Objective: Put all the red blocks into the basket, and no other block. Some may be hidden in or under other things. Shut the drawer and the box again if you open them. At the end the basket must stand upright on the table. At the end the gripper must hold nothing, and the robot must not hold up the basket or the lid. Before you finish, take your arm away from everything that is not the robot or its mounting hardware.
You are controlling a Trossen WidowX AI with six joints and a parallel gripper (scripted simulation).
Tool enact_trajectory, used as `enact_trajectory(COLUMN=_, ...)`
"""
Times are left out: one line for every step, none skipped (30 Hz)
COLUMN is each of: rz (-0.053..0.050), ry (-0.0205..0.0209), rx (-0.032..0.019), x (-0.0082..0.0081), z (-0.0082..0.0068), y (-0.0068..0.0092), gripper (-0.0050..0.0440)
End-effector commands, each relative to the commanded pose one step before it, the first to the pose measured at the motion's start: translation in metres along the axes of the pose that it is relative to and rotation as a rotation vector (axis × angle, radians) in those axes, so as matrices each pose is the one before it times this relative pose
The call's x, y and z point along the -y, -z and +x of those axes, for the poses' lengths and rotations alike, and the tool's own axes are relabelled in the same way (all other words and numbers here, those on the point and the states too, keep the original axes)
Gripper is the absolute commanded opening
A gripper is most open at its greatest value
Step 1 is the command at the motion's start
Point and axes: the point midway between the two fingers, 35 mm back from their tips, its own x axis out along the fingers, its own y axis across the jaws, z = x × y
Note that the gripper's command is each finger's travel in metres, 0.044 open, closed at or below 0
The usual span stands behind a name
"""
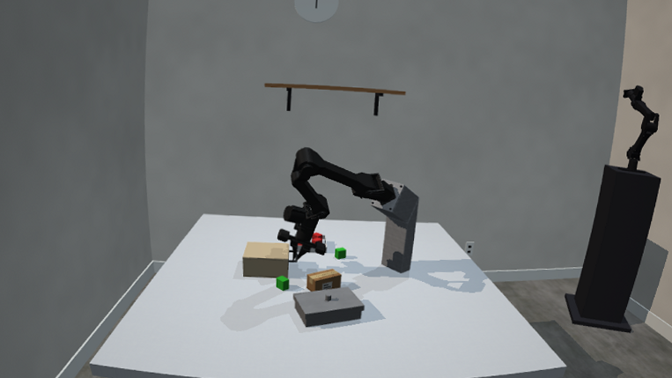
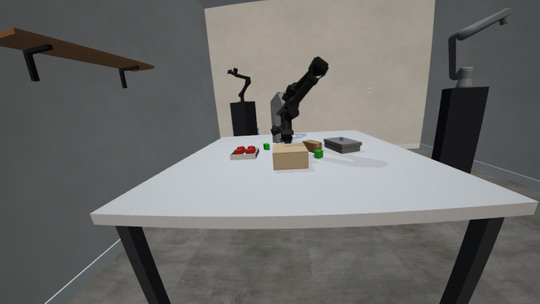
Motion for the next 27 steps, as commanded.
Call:
enact_trajectory(rz=-0.0082, ry=-0.02552, rx=-0.01536, x=-0.00898, z=-0.00140, y=0.00440, gripper=0.0000)
enact_trajectory(rz=0.0000, ry=0.00000, rx=0.00000, x=0.00000, z=0.00000, y=0.00000, gripper=0.0000)
enact_trajectory(rz=0.0000, ry=0.00000, rx=0.00000, x=0.00000, z=0.00000, y=0.00000, gripper=0.0000)
enact_trajectory(rz=0.0000, ry=0.00000, rx=0.00000, x=0.00000, z=0.00000, y=0.00000, gripper=0.0000)
enact_trajectory(rz=0.0000, ry=0.00000, rx=0.00000, x=0.00000, z=0.00000, y=0.00000, gripper=0.0000)
enact_trajectory(rz=0.0000, ry=0.00000, rx=0.00000, x=0.00000, z=0.00000, y=0.00000, gripper=0.0000)
enact_trajectory(rz=0.0000, ry=0.00000, rx=0.00000, x=0.00000, z=0.00000, y=0.00000, gripper=0.0000)
enact_trajectory(rz=0.0000, ry=0.00000, rx=0.00000, x=0.00000, z=0.00000, y=0.00000, gripper=0.0000)
enact_trajectory(rz=0.0000, ry=0.00000, rx=0.00000, x=0.00000, z=0.00000, y=0.00000, gripper=0.0000)
enact_trajectory(rz=0.0000, ry=0.00000, rx=0.00000, x=0.00000, z=0.00000, y=0.00000, gripper=0.0000)
enact_trajectory(rz=0.0000, ry=0.00000, rx=0.00000, x=0.00000, z=0.00000, y=0.00000, gripper=0.0000)
enact_trajectory(rz=0.0000, ry=0.00000, rx=0.00000, x=0.00000, z=0.00000, y=0.00000, gripper=0.0000)
enact_trajectory(rz=0.0000, ry=0.00000, rx=0.00000, x=0.00000, z=0.00000, y=0.00000, gripper=0.0000)
enact_trajectory(rz=0.0000, ry=0.00000, rx=0.00000, x=0.00000, z=0.00000, y=0.00000, gripper=0.0000)
enact_trajectory(rz=0.0000, ry=0.00000, rx=0.00000, x=0.00000, z=0.00000, y=0.00000, gripper=0.0000)
enact_trajectory(rz=0.0000, ry=0.00000, rx=0.00000, x=0.00000, z=0.00000, y=0.00000, gripper=0.0000)
enact_trajectory(rz=0.0000, ry=0.00000, rx=0.00000, x=0.00000, z=0.00000, y=0.00000, gripper=0.0000)
enact_trajectory(rz=0.0000, ry=0.00000, rx=0.00000, x=0.00000, z=0.00000, y=0.00000, gripper=0.0000)
enact_trajectory(rz=0.0000, ry=0.00000, rx=0.00000, x=0.00000, z=0.00000, y=0.00000, gripper=0.0000)
enact_trajectory(rz=0.0000, ry=0.00000, rx=0.00000, x=0.00940, z=-0.00342, y=0.00000, gripper=0.0148)
enact_trajectory(rz=0.0000, ry=0.00000, rx=0.00000, x=0.00000, z=0.00000, y=0.00000, gripper=0.0148)
enact_trajectory(rz=0.0000, ry=0.00000, rx=0.00000, x=0.00000, z=0.00000, y=0.00000, gripper=0.0148)
enact_trajectory(rz=0.0000, ry=0.00000, rx=0.00000, x=0.00000, z=0.00000, y=0.00000, gripper=0.0148)
enact_trajectory(rz=0.0000, ry=0.00000, rx=0.00000, x=0.00000, z=0.00000, y=0.00000, gripper=0.0148)
enact_trajectory(rz=0.0000, ry=0.00000, rx=0.00000, x=0.00000, z=0.00000, y=0.00000, gripper=0.0148)
enact_trajectory(rz=0.0000, ry=0.00000, rx=0.00000, x=0.00000, z=0.00000, y=0.00000, gripper=0.0148)
enact_trajectory(rz=0.0000, ry=0.00000, rx=0.00000, x=0.00000, z=0.00000, y=0.00000, gripper=0.0148)
